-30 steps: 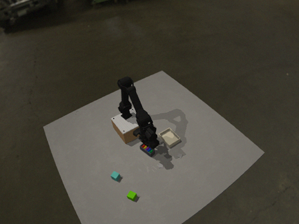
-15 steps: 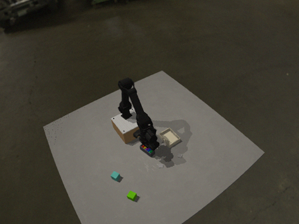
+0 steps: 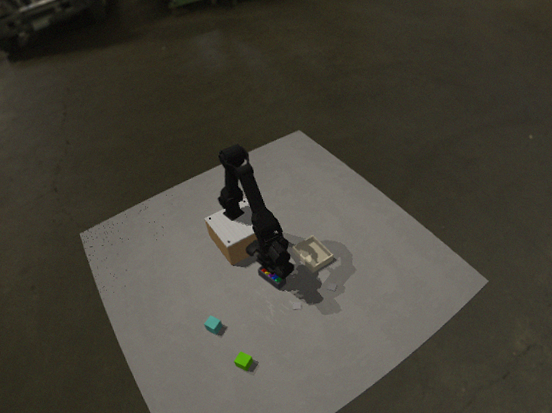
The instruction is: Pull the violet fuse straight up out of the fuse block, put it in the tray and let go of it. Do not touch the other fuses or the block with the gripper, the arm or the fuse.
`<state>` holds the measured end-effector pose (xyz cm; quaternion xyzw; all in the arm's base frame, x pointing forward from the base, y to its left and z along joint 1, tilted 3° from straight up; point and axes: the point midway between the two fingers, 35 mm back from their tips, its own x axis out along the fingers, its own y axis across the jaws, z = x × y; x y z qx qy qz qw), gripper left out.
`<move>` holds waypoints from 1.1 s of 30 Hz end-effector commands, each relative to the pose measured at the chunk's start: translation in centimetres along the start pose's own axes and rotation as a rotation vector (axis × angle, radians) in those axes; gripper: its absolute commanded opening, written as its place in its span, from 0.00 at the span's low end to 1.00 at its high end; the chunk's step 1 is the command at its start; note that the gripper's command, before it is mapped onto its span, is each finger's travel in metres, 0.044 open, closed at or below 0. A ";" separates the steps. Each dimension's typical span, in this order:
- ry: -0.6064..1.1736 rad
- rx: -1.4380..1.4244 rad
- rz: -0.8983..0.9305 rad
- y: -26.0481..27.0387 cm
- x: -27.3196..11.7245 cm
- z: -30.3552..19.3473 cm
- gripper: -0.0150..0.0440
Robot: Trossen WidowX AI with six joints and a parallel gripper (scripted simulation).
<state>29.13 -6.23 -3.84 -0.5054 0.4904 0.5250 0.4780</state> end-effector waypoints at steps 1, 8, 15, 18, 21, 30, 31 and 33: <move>-0.004 -0.004 -0.001 0.0 0.1 0.1 0.36; -0.004 -0.004 -0.001 0.0 0.5 0.0 0.36; -0.004 -0.004 -0.001 0.0 1.1 0.1 0.36; -0.004 -0.004 -0.001 0.0 1.1 0.1 0.36; -0.004 -0.004 -0.001 0.0 1.1 0.1 0.36; 0.000 0.000 -0.001 0.0 0.9 0.0 0.27; 0.000 0.000 -0.001 0.0 0.9 0.0 0.26; 0.000 0.000 -0.001 0.0 0.9 0.0 0.25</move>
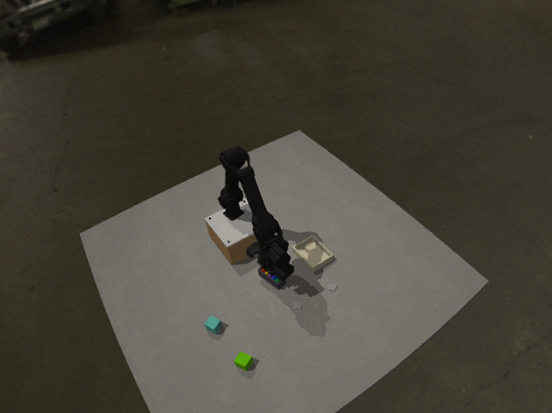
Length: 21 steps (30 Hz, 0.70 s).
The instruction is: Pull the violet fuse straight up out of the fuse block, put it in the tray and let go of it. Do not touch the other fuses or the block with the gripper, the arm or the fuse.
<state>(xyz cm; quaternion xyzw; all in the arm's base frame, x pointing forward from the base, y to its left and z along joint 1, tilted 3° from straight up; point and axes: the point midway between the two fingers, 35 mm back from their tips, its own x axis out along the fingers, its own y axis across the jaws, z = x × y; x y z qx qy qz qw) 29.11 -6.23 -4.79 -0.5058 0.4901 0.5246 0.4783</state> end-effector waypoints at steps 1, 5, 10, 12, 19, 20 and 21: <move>0.000 0.000 0.000 0.0 0.0 0.0 0.25; 0.000 0.000 0.000 0.0 -0.1 0.0 0.25; 0.000 0.000 0.000 0.0 -0.3 0.0 0.25; 0.000 0.000 0.000 0.0 -0.4 0.0 0.25; -0.001 -0.001 0.000 0.0 -0.8 0.0 0.25; -0.001 -0.001 0.000 -0.1 -0.8 0.0 0.25; -0.001 -0.001 0.000 -0.1 -0.9 0.0 0.25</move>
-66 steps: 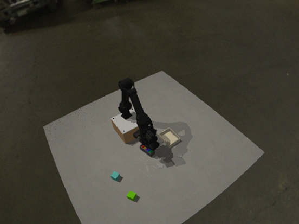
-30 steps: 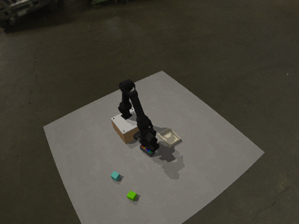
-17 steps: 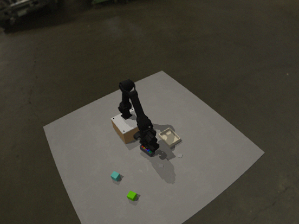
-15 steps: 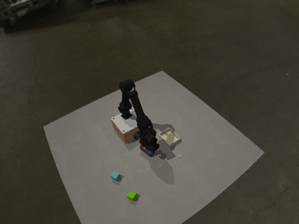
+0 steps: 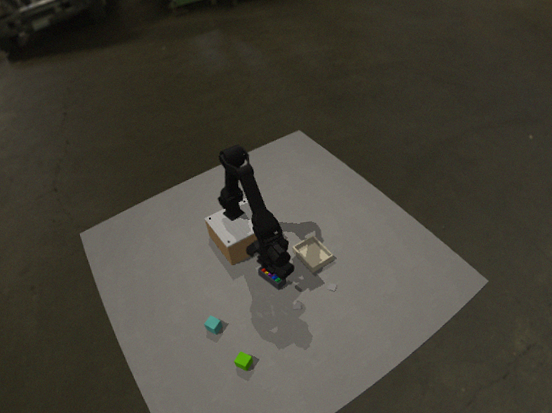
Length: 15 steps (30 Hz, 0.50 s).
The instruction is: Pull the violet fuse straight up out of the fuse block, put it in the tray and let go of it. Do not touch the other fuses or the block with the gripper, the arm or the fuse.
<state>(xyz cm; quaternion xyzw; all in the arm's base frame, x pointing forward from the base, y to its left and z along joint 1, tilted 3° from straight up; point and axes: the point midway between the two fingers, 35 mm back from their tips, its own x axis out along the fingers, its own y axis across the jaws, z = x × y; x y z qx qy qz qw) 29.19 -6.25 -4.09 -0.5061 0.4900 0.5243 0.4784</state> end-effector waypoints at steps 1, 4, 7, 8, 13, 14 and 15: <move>-0.001 -0.001 0.001 0.0 -0.2 0.0 0.25; -0.001 -0.001 0.001 0.0 -0.3 0.0 0.25; -0.001 -0.001 0.001 0.0 -0.5 0.0 0.25; -0.001 -0.001 0.001 0.0 -0.5 0.0 0.25; -0.002 -0.002 0.001 0.0 -0.8 0.0 0.25; -0.002 -0.002 0.001 0.0 -0.8 0.0 0.25; -0.002 -0.002 0.001 0.0 -0.9 0.0 0.25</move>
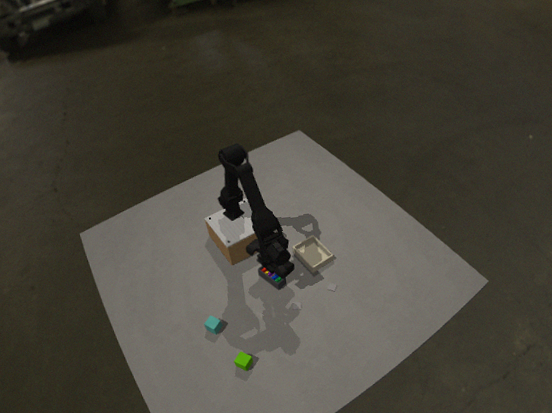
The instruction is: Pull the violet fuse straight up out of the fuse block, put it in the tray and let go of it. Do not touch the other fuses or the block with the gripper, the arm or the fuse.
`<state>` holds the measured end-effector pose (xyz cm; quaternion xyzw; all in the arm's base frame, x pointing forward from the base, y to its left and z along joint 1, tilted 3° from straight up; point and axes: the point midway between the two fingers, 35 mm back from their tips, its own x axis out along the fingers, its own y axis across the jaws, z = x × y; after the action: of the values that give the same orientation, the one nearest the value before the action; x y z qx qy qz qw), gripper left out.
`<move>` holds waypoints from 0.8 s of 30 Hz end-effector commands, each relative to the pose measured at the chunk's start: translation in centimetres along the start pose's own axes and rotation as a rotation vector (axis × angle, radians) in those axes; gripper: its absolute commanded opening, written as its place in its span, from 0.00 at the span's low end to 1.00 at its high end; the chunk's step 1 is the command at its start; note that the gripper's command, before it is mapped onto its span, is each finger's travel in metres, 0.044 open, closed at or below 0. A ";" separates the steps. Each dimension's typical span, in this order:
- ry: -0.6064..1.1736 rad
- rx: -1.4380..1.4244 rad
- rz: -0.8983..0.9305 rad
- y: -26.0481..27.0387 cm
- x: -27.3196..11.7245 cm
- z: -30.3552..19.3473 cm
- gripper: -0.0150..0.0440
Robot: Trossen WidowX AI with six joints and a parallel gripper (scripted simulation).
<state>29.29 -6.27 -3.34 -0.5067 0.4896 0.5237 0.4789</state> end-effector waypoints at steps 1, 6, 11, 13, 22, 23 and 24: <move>-0.002 -0.002 0.003 0.1 -0.2 0.0 0.25; -0.003 -0.002 0.003 0.1 -0.4 0.0 0.25; -0.003 -0.002 0.003 0.0 -0.7 0.0 0.25; -0.003 -0.002 0.003 0.0 -0.8 0.0 0.25; -0.003 -0.003 0.003 0.1 -1.2 0.0 0.25; -0.004 -0.003 0.003 0.1 -1.3 0.0 0.25; -0.004 -0.003 0.003 0.1 -1.3 0.0 0.25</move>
<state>29.31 -6.28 -2.16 -0.5065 0.4898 0.5239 0.4787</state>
